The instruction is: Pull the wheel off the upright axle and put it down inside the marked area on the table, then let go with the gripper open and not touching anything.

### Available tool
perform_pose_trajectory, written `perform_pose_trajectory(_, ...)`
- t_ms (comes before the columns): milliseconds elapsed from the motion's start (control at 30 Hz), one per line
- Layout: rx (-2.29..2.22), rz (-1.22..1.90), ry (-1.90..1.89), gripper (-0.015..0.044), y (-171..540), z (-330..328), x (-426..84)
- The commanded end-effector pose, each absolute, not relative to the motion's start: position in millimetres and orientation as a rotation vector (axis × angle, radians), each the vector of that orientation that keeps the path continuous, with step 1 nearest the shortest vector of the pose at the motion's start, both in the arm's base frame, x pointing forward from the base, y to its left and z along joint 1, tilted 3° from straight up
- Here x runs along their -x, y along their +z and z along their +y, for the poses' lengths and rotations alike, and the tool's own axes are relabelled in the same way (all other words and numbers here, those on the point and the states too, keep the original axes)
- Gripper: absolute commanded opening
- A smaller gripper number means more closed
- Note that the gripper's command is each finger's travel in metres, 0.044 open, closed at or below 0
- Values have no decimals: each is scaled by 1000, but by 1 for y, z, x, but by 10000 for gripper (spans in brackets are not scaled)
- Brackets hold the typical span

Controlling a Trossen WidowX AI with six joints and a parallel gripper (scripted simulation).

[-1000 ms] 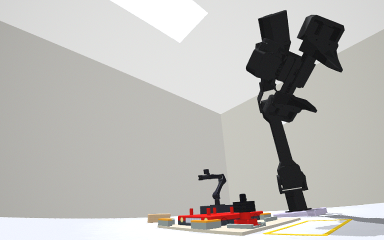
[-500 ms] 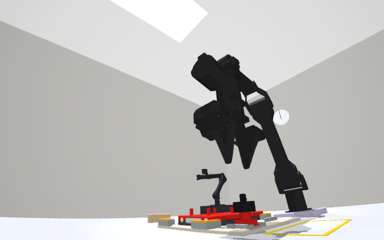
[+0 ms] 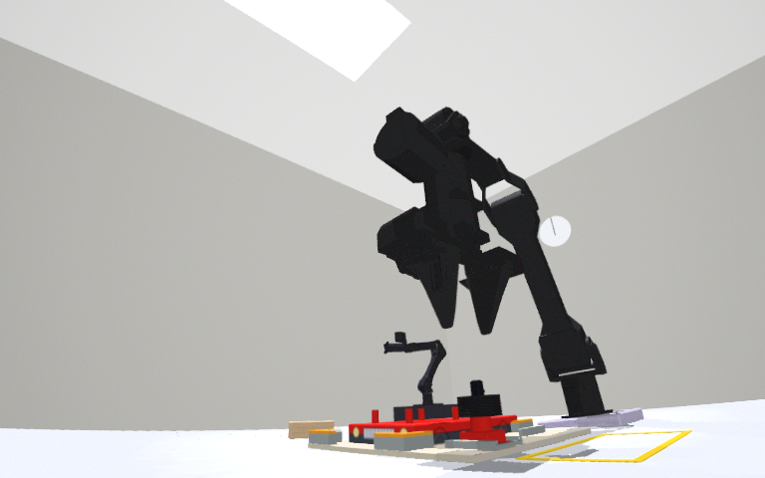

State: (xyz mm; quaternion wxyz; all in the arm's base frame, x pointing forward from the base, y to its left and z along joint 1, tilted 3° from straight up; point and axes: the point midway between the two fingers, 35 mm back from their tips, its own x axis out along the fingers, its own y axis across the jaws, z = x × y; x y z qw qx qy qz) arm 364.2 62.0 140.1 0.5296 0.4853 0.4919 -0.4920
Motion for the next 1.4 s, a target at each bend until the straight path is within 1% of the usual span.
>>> perform_pose_trajectory(0,-1164,1165,-1176,300,141,61,-361)
perform_pose_trajectory(433,-1164,1164,-1177,300,70,58,-362)
perform_pose_trajectory(833,-1164,1164,-1177,300,68,57,-361)
perform_pose_trajectory(933,-1174,1161,-1172,221,71,58,-363)
perform_pose_trajectory(1267,-1174,1161,-1172,155,71,58,-363)
perform_pose_trajectory(1367,-1174,1161,-1172,76,72,58,-363)
